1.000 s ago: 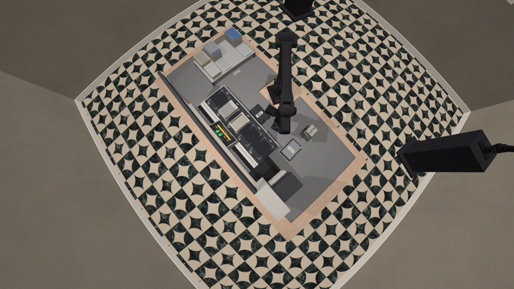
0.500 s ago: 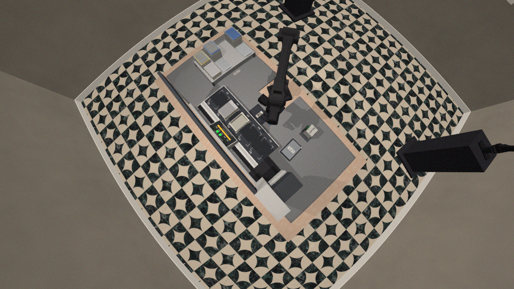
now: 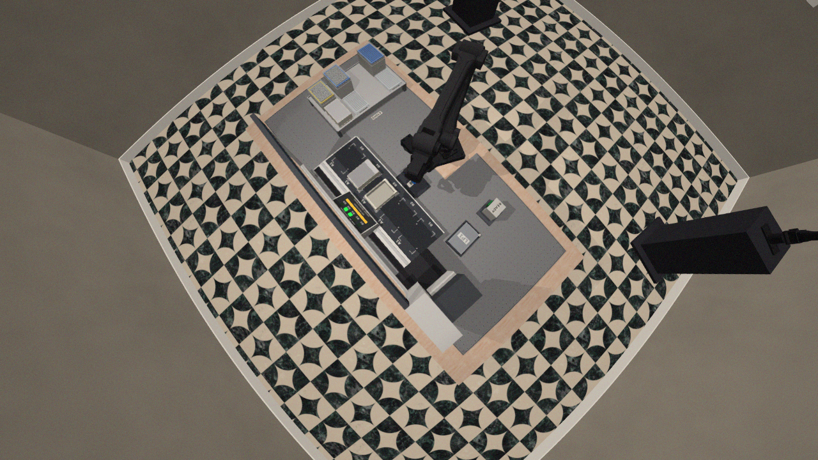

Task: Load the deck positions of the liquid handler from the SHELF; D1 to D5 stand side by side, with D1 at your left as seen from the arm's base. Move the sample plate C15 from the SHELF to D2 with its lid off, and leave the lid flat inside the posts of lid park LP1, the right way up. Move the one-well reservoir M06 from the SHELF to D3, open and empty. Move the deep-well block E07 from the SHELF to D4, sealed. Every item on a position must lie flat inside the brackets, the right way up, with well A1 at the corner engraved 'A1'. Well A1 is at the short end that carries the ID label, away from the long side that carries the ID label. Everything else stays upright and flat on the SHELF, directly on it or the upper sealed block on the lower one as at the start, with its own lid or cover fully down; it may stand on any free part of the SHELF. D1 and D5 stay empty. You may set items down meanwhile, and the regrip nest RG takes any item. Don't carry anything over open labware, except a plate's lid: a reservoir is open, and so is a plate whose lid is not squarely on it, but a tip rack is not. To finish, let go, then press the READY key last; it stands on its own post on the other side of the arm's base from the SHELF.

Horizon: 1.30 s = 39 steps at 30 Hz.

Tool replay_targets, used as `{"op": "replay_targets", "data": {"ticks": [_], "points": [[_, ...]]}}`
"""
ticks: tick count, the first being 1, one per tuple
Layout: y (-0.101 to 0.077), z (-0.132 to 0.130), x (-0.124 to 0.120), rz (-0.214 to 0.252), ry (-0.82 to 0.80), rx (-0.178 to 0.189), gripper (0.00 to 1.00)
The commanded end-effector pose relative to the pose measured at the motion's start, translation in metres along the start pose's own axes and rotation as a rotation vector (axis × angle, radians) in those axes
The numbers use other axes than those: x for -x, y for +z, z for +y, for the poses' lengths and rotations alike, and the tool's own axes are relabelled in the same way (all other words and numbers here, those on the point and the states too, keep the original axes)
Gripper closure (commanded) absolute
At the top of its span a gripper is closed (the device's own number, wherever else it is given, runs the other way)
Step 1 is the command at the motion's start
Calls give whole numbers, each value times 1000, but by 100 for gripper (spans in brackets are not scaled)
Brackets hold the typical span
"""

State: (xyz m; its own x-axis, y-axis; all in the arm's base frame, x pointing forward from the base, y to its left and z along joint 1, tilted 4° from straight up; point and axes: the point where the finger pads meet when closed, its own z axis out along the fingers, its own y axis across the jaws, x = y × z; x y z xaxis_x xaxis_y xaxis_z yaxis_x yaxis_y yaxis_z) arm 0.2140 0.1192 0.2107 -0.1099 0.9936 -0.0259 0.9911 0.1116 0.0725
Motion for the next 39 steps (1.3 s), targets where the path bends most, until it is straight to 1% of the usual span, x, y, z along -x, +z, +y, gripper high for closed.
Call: {"op": "replay_targets", "data": {"ticks": [1,5,7,9,11,12,13,15,16,17,21,25,27,28,29,30,32,33,34,37,38,39], "points": [[-5,-1,15,3,-24,7,0],[-5,0,35,2,-24,7,0],[-12,5,44,6,-23,24,0],[-5,1,54,2,-24,10,0],[-6,1,64,1,-24,9,0],[-11,6,69,3,-23,25,0],[-11,7,74,3,-23,30,0],[-11,7,74,3,-23,30,0],[-7,8,78,1,-24,15,0],[-7,7,84,1,-24,17,0],[-12,11,104,-2,-23,35,0],[-24,26,126,-9,-23,68,0],[-24,27,137,-12,-23,69,0],[-17,22,142,-11,-24,52,0],[-14,20,147,-10,-24,43,0],[-19,23,153,-13,-24,53,0],[-19,23,153,-13,-24,53,0],[-24,26,159,-18,-24,65,0],[-24,27,164,-20,-24,68,0],[-24,27,181,-25,-24,66,0],[-17,23,185,-21,-24,51,0],[-16,23,190,-21,-24,48,0]]}}
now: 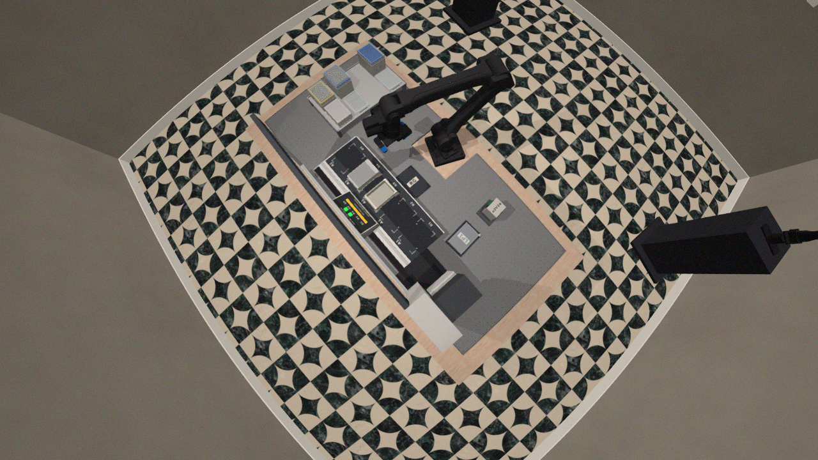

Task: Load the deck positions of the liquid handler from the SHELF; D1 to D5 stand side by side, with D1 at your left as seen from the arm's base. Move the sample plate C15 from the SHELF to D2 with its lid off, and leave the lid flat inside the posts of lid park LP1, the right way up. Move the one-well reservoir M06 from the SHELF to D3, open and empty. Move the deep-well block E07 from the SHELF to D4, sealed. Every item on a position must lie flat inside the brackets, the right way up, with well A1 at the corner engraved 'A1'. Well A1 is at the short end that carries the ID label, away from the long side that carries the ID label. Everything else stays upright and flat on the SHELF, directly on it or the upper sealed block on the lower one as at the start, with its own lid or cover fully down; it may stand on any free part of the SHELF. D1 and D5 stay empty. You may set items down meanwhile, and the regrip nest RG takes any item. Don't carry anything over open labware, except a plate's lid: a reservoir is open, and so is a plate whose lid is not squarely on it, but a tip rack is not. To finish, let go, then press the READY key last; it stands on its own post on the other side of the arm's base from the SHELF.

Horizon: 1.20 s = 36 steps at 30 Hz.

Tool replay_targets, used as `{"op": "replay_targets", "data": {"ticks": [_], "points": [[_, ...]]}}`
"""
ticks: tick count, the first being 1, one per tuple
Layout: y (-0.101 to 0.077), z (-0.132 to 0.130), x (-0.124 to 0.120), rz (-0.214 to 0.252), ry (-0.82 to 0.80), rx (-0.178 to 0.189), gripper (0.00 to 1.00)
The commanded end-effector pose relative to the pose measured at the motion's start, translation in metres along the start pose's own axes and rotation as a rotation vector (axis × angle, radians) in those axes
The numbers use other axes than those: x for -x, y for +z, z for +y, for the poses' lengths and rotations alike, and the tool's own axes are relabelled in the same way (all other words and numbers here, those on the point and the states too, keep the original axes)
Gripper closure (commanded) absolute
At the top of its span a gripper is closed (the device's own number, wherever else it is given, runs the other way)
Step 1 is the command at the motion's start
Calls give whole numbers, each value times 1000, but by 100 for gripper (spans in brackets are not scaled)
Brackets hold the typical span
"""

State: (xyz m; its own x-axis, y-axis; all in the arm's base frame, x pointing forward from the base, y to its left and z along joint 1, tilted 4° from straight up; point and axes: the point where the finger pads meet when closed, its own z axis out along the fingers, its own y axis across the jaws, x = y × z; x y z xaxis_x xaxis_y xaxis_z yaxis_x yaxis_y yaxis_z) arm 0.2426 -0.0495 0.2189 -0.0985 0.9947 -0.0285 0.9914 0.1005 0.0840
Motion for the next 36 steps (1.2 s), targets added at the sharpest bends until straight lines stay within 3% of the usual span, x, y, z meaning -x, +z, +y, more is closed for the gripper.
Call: {"op": "replay_targets", "data": {"ticks": [1,8,10,11,13,25,27,28,29,36], "points": [[-20,18,26,-24,-36,54,0],[-20,19,63,-33,-36,51,0],[-20,19,63,-33,-36,51,0],[3,2,59,1,-36,-10,0],[-20,19,79,-36,-37,49,0],[-20,20,143,-47,-37,42,0],[-20,20,143,-47,-37,42,0],[-3,8,138,-10,-36,1,0],[-19,19,152,-43,-37,36,0],[-19,20,190,-52,-38,37,0]]}}
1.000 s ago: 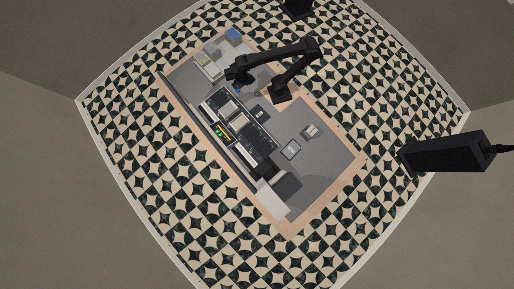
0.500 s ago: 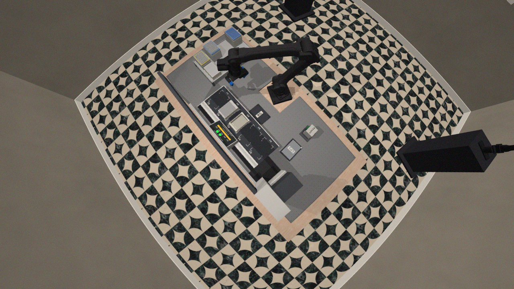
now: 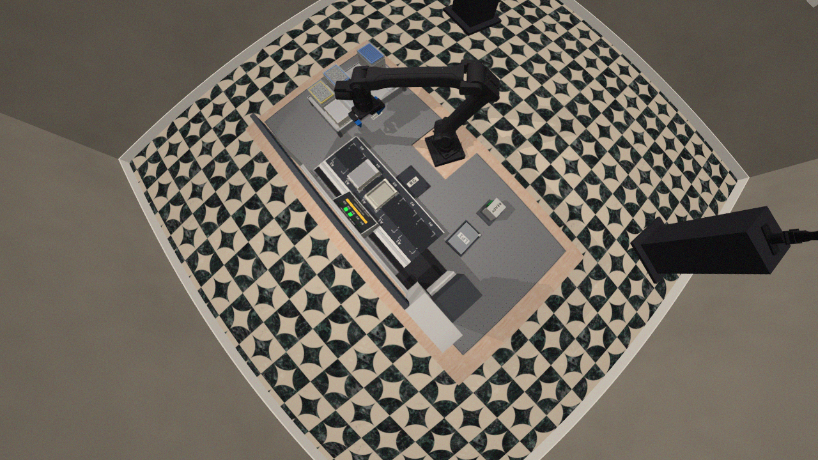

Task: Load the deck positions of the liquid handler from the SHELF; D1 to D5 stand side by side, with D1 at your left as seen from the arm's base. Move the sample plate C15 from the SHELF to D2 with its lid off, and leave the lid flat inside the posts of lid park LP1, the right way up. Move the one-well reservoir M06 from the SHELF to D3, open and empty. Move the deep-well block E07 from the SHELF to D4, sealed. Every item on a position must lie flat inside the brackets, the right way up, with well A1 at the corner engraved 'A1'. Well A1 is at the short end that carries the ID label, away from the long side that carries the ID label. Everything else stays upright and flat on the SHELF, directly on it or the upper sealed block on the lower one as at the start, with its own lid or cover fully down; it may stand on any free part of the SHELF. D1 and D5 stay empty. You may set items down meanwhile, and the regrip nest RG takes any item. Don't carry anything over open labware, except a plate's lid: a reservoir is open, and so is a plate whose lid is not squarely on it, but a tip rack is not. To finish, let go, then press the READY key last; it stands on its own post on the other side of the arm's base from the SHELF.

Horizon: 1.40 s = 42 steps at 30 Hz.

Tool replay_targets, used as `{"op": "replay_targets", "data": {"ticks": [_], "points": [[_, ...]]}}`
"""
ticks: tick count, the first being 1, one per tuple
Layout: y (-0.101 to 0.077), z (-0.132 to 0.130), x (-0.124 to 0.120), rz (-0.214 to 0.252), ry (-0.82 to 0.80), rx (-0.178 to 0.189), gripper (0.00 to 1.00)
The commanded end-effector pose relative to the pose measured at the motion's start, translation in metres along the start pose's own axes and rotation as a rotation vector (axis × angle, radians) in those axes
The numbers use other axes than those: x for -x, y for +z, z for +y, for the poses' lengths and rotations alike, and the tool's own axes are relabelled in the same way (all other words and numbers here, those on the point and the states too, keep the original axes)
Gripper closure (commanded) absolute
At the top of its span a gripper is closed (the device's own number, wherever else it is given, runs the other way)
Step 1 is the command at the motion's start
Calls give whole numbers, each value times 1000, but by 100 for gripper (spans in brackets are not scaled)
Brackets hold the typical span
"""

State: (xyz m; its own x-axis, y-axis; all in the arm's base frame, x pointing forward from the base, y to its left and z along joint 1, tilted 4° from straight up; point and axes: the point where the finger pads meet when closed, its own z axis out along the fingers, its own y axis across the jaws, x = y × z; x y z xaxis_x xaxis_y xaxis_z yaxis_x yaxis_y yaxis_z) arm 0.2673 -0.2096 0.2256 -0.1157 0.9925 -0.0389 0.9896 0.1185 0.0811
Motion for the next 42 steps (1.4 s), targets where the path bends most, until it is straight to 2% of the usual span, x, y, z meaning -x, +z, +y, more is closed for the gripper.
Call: {"op": "replay_targets", "data": {"ticks": [1,6,8,9,10,15,16,17,19,20,23,25,26,27,32,34,36,40,42], "points": [[-18,11,33,-44,-20,38,0],[-17,10,59,-44,-20,35,0],[-17,10,59,-44,-20,35,0],[-10,5,58,-23,-19,16,0],[-17,8,67,-37,-19,27,0],[-16,9,91,-43,-20,28,0],[-16,9,91,-43,-20,28,0],[6,-3,76,6,-17,-7,0],[6,-1,71,17,-27,-14,0],[-6,-11,72,-11,-18,5,0],[-6,-26,72,-10,-18,3,0],[-6,-26,72,-10,-18,3,0],[-12,-27,77,-28,-19,14,0],[-6,-35,73,-15,-18,6,0],[-6,-60,72,-9,-18,1,0],[-6,-61,74,-15,-18,3,0],[-17,-50,98,-45,-20,20,0],[-17,-49,121,-55,-21,23,0],[-17,-49,121,-55,-21,23,0]]}}
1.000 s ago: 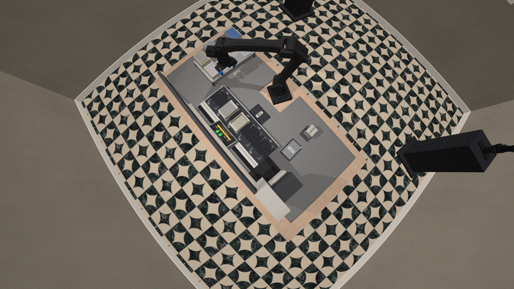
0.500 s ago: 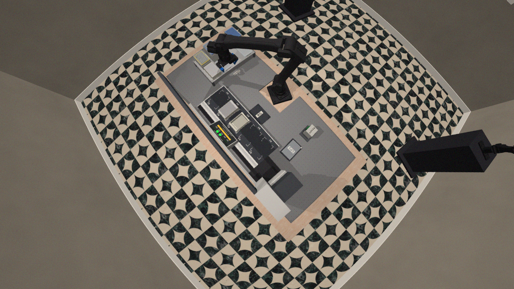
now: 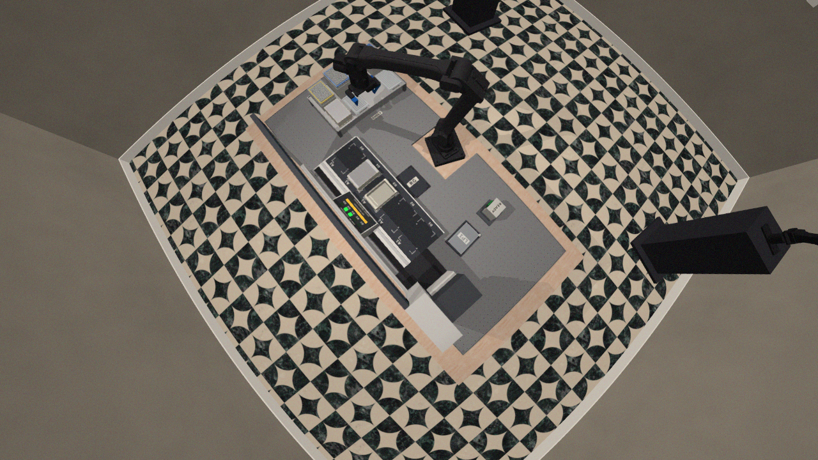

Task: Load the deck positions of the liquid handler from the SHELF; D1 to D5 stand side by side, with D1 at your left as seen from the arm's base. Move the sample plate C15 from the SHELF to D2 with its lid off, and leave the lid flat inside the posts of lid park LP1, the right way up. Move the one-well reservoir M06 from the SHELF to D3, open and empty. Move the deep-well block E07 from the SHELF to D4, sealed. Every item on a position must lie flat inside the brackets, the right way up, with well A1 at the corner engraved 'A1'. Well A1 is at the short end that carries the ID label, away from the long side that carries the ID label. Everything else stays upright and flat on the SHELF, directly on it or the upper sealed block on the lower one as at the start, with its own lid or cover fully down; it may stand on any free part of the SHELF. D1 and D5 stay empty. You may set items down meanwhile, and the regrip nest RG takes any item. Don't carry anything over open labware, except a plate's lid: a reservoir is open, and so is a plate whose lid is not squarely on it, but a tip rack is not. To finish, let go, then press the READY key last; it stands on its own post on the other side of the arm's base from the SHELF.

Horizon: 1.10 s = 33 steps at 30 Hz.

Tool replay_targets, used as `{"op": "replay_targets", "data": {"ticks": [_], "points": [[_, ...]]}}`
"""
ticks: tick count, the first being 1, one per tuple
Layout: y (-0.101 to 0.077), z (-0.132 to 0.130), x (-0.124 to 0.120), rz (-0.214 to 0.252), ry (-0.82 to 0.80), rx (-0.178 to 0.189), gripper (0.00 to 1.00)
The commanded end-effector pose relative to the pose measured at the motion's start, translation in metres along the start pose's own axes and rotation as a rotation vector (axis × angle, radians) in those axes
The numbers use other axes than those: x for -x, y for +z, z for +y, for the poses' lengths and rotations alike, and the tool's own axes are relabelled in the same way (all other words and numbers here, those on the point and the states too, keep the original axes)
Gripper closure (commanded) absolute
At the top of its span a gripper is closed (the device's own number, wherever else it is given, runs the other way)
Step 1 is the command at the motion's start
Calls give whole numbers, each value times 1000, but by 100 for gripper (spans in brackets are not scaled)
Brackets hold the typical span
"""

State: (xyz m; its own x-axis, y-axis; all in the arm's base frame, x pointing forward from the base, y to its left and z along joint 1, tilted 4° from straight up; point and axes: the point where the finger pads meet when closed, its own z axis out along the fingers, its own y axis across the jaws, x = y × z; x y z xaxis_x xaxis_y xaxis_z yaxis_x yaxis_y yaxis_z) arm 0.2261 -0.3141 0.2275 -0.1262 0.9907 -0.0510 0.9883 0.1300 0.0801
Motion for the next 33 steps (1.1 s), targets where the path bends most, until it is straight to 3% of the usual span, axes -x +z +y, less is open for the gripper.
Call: {"op": "replay_targets", "data": {"ticks": [1,2,4,27,29,30,33], "points": [[-6,-2,17,-6,-7,4,0],[-14,1,27,-24,-8,12,0],[-14,2,39,-32,-8,15,0],[-11,0,142,-26,-8,8,0],[-8,-1,141,-18,-7,5,0],[12,-7,126,31,-4,-13,0],[12,-2,124,31,-14,-12,0]]}}
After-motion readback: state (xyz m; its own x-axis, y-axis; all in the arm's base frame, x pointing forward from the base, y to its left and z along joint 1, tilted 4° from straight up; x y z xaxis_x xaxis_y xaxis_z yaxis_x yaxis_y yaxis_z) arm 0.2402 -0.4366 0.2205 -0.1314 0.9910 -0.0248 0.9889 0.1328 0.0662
